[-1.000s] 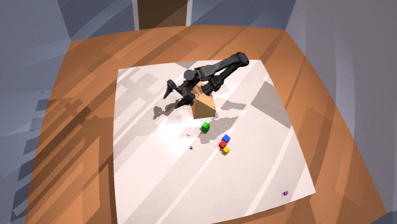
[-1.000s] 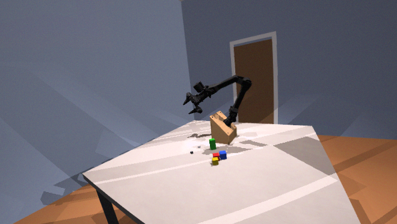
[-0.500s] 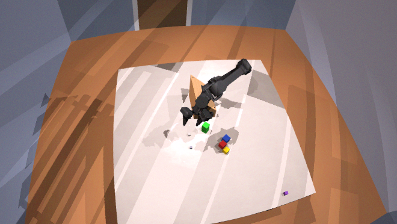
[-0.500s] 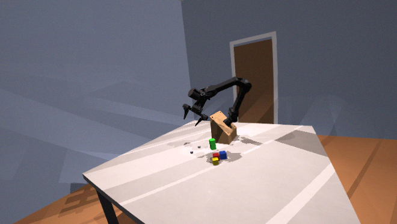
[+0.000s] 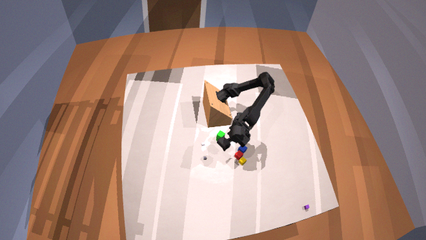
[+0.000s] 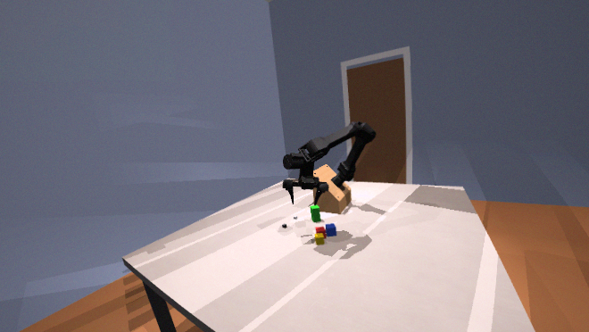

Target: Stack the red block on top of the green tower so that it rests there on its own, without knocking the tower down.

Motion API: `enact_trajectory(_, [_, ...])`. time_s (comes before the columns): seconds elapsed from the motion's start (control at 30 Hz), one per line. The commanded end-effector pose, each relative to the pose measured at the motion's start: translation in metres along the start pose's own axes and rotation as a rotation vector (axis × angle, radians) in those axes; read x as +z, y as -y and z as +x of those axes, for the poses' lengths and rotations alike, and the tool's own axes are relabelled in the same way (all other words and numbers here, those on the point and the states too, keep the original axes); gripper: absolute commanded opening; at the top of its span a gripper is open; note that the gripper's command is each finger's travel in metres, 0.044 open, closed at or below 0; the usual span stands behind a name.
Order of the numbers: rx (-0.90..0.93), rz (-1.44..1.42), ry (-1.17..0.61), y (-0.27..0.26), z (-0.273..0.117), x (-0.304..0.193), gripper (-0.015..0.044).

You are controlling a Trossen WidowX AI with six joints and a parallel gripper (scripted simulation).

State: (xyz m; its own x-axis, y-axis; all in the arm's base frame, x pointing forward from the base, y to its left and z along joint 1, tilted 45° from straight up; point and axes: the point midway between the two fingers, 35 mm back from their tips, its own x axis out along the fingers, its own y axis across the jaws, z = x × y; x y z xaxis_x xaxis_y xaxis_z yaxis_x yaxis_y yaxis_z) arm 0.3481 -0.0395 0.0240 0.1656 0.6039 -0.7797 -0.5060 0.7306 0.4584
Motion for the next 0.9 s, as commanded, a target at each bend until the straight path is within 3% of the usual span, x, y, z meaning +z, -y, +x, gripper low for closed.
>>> enact_trajectory(0.0, [0.095,-0.038,-0.024,-0.028,0.012,0.02,0.044])
enact_trajectory(0.33, [0.179,-0.066,-0.05,-0.057,0.027,0.038,0.044])
enact_trajectory(0.57, [0.181,-0.066,-0.049,-0.066,0.071,0.036,0.044])
enact_trajectory(0.87, [0.181,-0.066,-0.049,-0.067,0.078,0.037,0.044])
